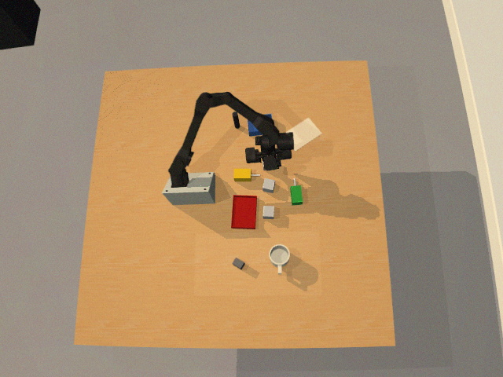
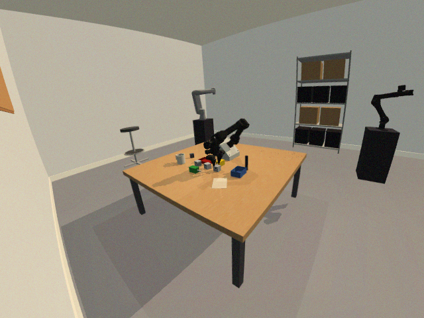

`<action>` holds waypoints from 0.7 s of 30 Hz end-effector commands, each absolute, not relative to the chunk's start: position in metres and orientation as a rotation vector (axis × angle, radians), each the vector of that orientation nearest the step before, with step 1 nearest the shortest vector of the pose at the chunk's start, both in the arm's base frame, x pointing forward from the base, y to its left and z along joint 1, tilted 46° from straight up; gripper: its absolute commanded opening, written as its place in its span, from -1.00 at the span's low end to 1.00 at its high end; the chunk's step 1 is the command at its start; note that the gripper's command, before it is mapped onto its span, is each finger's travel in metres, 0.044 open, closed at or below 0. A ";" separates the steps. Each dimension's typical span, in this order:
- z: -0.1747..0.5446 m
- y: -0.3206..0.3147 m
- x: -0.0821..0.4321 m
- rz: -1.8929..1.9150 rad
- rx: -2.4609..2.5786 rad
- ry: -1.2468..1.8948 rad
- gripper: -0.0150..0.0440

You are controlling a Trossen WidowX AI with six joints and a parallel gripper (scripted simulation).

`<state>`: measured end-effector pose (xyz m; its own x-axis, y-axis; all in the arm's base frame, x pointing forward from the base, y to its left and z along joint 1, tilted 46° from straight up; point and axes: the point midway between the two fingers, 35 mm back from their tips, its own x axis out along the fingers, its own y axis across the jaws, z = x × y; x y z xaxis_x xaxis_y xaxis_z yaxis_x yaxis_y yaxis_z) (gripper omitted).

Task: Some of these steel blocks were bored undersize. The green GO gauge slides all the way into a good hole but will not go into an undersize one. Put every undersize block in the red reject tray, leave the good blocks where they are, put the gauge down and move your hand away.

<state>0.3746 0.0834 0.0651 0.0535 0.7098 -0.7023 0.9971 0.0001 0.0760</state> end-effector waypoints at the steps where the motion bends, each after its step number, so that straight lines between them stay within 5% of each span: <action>1: 0.059 0.091 0.373 -0.654 1.767 1.724 0.61; 21: 0.036 0.115 0.372 -0.651 1.769 1.726 0.61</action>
